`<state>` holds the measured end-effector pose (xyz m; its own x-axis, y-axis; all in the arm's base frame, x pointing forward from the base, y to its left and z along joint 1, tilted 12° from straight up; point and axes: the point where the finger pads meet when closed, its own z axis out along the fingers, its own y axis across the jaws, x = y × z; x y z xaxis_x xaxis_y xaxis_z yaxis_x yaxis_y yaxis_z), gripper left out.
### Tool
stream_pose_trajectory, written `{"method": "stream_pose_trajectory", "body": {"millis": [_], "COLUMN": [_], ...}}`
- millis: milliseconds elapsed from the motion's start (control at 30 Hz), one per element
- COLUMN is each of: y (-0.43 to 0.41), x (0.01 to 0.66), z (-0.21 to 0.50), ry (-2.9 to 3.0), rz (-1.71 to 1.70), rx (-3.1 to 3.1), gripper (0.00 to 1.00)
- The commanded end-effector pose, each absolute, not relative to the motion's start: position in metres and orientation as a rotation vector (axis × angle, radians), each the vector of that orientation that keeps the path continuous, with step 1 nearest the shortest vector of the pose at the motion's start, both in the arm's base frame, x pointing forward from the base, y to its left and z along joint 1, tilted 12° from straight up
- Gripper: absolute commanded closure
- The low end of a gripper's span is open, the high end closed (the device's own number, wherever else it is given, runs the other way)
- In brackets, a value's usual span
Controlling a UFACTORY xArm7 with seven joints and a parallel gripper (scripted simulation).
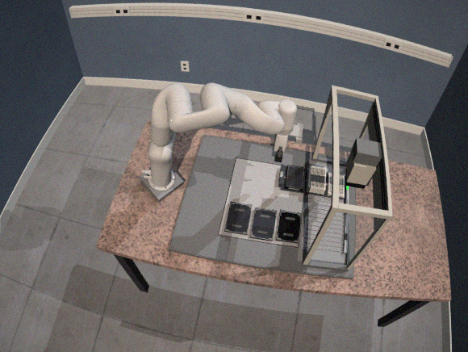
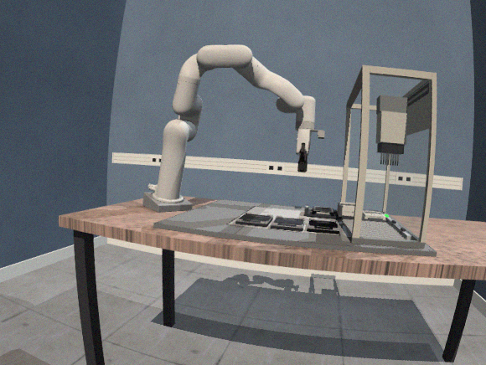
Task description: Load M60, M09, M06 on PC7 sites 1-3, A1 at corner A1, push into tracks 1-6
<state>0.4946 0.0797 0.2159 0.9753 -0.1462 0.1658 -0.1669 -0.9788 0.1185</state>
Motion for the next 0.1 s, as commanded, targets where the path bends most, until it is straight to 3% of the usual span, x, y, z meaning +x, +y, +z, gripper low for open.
{"method": "stream_pose_trajectory", "body": {"millis": [0, 67], "y": [0.0802, 0.0802], "x": [0.4955, 0.4955], "z": [0.2177, 0.2177], "ry": [-0.237, -0.237], "rz": [0.242, 0.242], "rx": [2.991, 2.991], "gripper": [0.18, 0.18]}}
